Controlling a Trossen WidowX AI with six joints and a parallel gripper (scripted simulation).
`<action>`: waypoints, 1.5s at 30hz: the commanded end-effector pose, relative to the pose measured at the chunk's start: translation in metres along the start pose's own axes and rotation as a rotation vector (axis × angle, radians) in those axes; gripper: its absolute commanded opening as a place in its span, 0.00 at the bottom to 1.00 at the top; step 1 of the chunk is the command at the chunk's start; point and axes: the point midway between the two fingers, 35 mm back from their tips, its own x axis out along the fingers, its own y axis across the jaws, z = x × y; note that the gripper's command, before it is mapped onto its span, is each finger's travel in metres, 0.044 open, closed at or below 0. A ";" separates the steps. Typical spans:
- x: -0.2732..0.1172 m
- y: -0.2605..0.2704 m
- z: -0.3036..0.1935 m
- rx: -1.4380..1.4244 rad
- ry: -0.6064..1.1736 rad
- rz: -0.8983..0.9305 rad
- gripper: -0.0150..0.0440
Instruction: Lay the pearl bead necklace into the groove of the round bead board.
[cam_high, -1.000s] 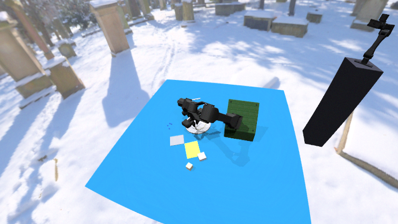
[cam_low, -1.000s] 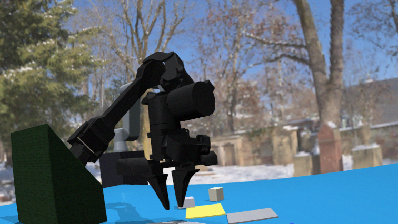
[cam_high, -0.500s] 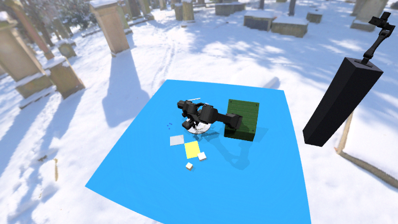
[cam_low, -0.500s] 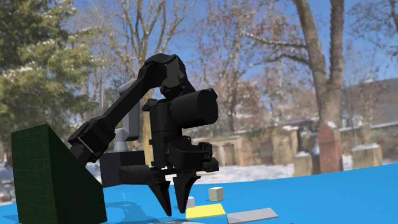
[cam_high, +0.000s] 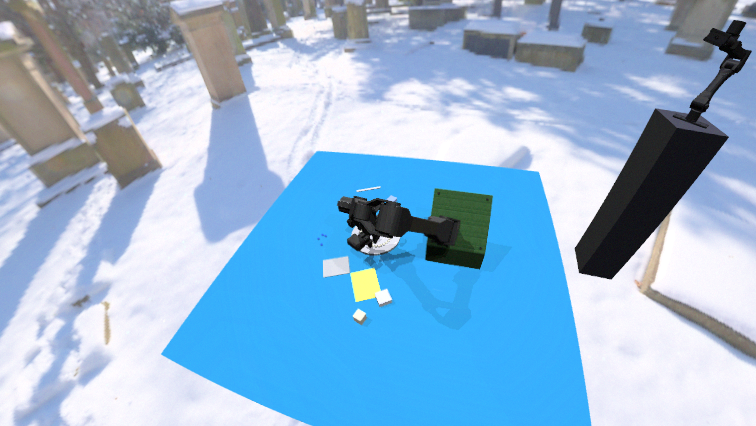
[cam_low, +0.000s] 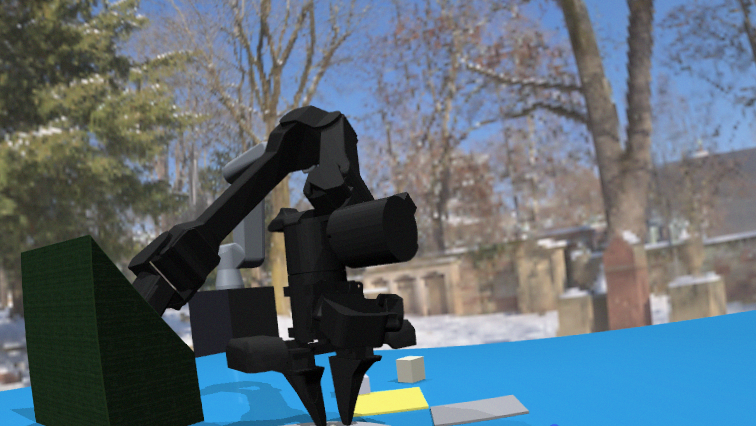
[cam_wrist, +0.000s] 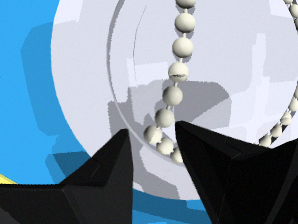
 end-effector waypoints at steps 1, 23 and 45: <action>0.003 -0.001 -0.002 0.010 0.006 0.006 0.46; 0.001 -0.001 0.000 0.002 0.000 0.000 0.25; -0.006 0.001 -0.003 0.010 0.005 0.005 0.25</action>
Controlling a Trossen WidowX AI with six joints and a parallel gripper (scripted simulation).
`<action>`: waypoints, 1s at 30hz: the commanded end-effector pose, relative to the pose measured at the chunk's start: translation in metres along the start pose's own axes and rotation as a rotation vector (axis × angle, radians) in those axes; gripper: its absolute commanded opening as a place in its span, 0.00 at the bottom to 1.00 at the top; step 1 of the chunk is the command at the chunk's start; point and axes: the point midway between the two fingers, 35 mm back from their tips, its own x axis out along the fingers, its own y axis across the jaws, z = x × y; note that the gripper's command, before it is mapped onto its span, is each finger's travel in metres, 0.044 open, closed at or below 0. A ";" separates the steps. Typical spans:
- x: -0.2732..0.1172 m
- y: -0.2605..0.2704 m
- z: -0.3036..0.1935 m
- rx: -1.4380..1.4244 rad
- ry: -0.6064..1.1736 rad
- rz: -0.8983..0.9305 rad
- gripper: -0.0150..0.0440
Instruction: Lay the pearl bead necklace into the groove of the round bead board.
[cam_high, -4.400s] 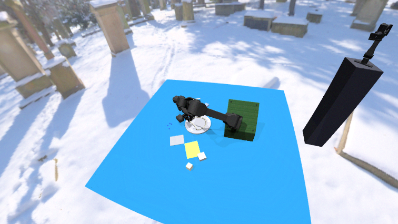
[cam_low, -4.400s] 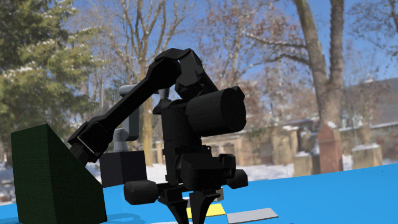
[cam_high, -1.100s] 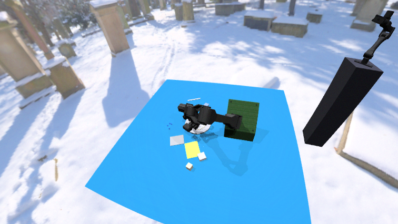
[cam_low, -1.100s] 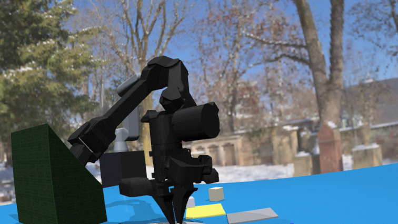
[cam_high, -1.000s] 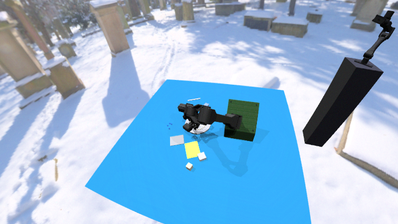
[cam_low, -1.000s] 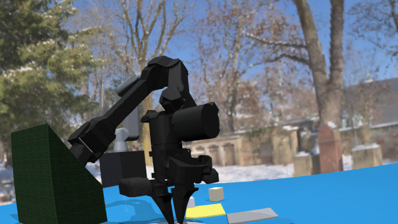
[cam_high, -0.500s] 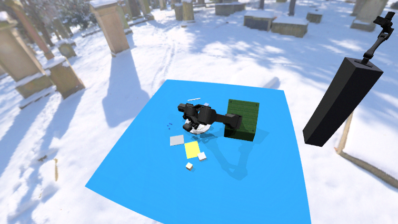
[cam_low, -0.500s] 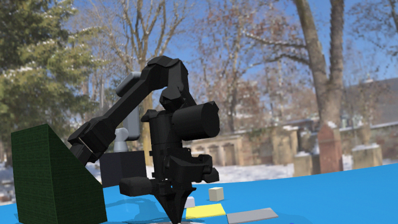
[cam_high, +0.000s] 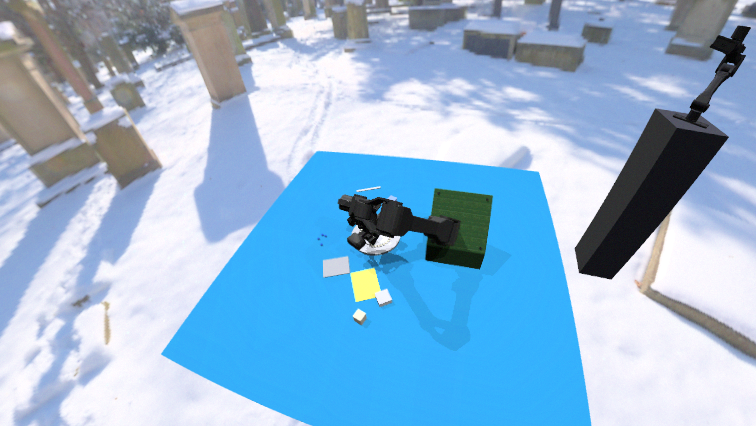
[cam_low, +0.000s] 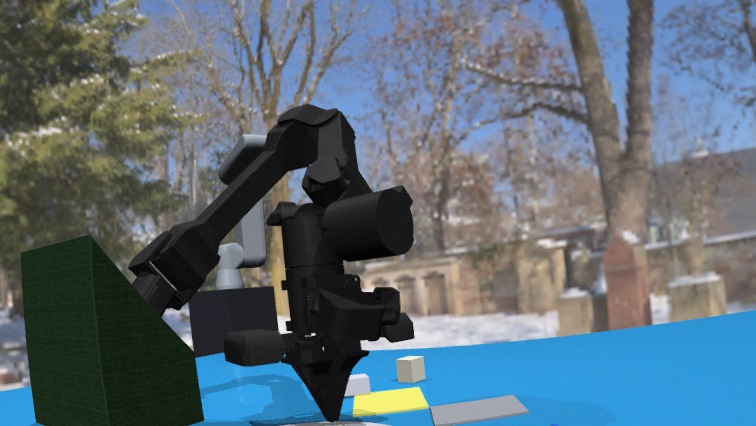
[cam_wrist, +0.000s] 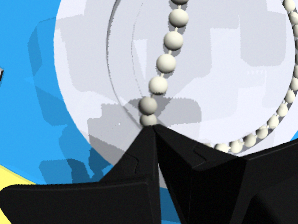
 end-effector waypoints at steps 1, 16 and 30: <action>0.002 0.001 0.000 -0.003 -0.003 -0.002 0.25; 0.006 0.003 0.001 -0.012 -0.005 0.000 0.61; -0.001 0.002 0.000 -0.003 -0.003 -0.002 1.00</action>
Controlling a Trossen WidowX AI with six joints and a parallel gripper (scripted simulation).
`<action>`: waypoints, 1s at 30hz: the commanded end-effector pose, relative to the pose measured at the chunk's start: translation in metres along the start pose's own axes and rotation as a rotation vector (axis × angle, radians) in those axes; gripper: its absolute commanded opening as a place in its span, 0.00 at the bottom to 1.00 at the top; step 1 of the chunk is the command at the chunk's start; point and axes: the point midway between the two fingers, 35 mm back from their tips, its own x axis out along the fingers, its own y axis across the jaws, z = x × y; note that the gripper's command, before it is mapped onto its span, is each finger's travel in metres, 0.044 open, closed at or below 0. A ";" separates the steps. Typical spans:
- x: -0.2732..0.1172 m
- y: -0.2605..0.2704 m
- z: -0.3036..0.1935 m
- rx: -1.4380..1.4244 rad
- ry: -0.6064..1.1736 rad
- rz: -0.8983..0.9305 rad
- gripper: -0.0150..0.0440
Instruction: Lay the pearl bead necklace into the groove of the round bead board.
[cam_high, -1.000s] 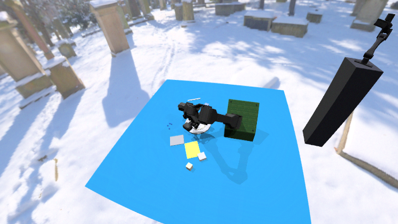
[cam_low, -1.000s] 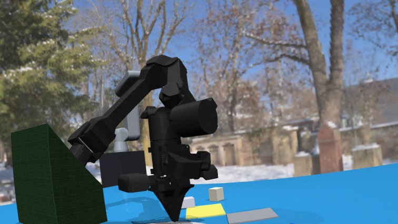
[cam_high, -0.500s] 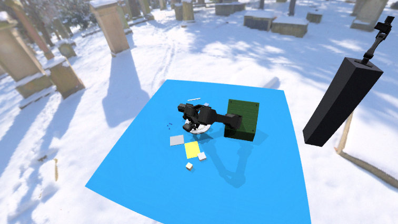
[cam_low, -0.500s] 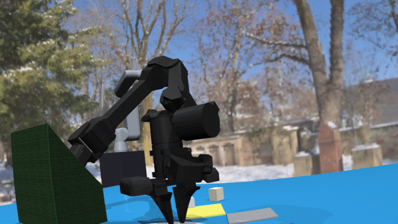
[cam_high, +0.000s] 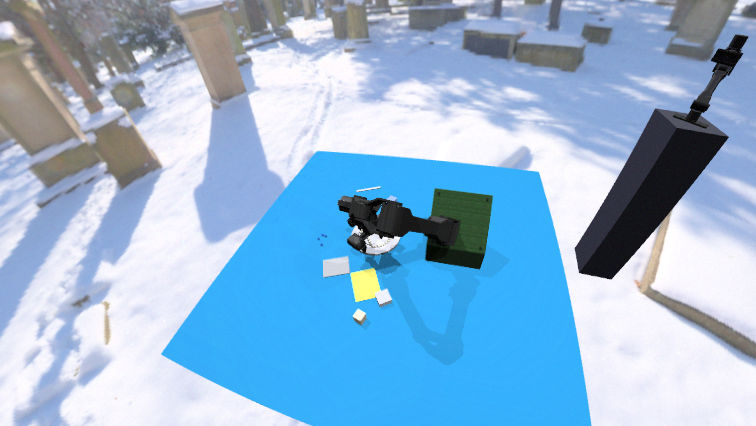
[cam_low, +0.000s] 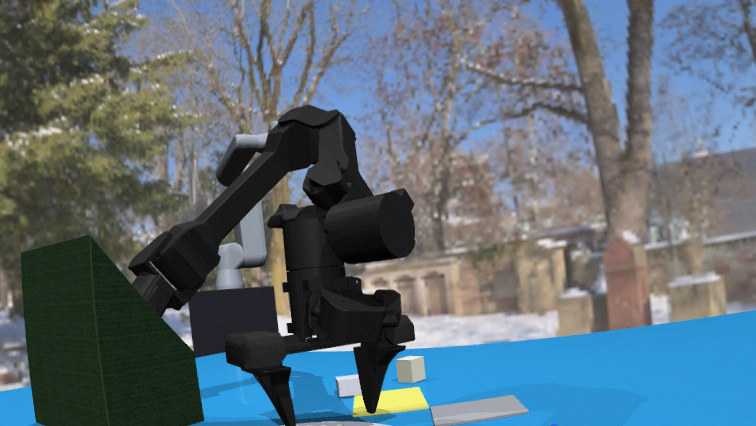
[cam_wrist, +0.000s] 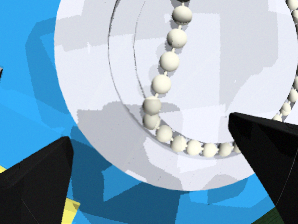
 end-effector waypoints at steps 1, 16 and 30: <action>-0.004 0.001 0.001 -0.005 -0.005 -0.002 1.00; -0.014 0.000 0.006 0.106 -0.006 -0.003 0.87; -0.027 -0.001 0.014 0.291 -0.006 -0.002 0.46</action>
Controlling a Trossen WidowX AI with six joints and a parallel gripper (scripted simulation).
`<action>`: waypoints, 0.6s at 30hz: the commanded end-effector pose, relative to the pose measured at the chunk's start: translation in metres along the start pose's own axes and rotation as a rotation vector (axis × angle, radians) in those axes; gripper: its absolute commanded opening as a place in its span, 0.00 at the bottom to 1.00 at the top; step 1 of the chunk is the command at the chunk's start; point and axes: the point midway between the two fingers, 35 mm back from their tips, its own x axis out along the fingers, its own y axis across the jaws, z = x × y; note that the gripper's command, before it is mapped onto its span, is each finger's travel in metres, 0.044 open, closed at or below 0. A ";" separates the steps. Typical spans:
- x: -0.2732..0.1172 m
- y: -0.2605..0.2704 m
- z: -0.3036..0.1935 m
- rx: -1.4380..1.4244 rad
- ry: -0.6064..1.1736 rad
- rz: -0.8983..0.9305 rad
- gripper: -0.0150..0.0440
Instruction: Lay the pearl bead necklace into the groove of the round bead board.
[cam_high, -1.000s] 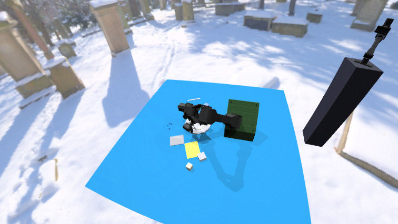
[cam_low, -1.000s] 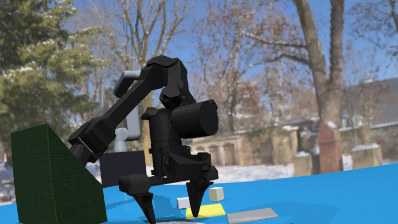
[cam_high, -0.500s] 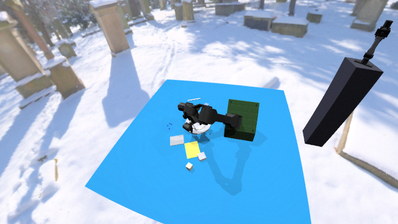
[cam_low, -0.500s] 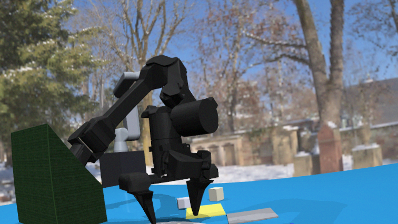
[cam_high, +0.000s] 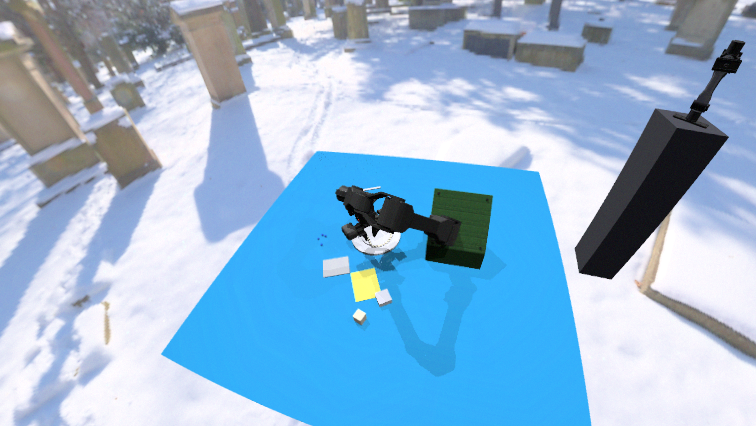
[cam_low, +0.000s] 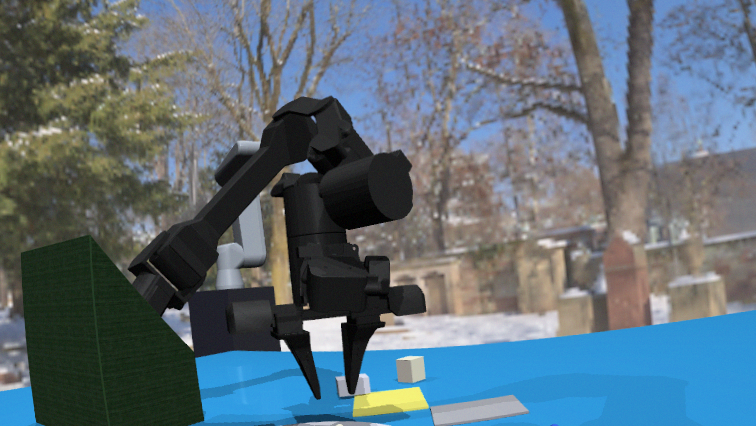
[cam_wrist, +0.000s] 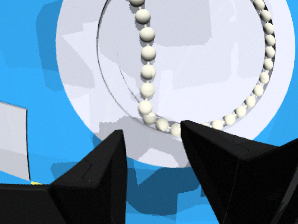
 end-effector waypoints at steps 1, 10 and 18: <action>0.008 0.000 0.002 0.011 -0.005 -0.004 0.46; 0.009 0.002 0.003 0.000 -0.008 0.001 0.46; 0.022 0.001 0.003 0.005 -0.006 -0.001 0.46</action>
